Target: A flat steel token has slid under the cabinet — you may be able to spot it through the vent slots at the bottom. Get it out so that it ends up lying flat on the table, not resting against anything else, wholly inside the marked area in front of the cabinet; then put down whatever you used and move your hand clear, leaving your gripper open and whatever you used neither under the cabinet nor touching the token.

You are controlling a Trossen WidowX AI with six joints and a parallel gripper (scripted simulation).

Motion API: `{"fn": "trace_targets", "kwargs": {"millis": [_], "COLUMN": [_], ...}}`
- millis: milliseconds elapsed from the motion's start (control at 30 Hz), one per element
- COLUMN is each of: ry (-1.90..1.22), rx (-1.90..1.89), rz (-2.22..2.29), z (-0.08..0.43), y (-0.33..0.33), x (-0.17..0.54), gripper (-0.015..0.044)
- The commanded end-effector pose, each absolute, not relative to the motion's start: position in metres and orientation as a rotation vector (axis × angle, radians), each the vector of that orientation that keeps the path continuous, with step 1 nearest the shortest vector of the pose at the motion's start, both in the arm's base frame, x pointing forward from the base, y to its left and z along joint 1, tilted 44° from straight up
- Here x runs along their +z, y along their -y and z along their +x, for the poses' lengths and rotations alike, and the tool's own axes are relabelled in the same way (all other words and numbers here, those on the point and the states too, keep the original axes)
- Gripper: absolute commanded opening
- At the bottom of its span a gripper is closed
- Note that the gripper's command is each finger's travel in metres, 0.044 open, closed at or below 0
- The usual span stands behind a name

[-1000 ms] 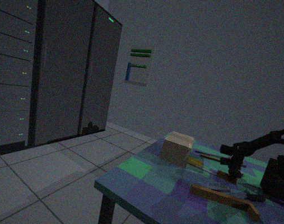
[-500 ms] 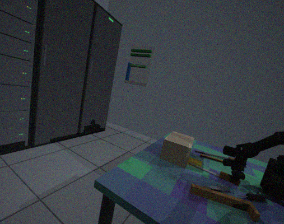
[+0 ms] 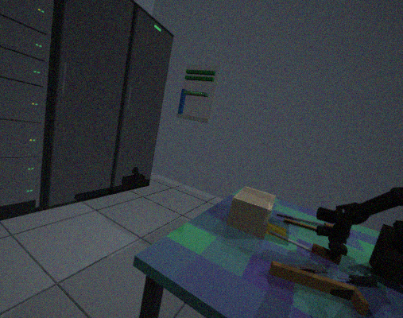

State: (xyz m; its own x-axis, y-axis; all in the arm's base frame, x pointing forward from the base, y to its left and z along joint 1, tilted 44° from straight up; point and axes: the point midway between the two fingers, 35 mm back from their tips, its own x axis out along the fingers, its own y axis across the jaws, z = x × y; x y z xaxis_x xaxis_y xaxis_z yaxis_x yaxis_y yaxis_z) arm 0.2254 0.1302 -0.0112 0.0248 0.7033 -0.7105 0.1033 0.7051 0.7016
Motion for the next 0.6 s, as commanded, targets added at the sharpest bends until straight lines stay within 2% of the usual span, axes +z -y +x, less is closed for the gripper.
{"fn": "trace_targets", "kwargs": {"millis": [0,567], "ry": [-1.512,-1.549], "rx": [0.501,0.421], "rz": [0.723,0.806], "z": [0.2253,0.2258], "y": [-0.1306,-0.1348], "x": [-0.0099,-0.0040], "gripper": [0.0000,0.0000]}}
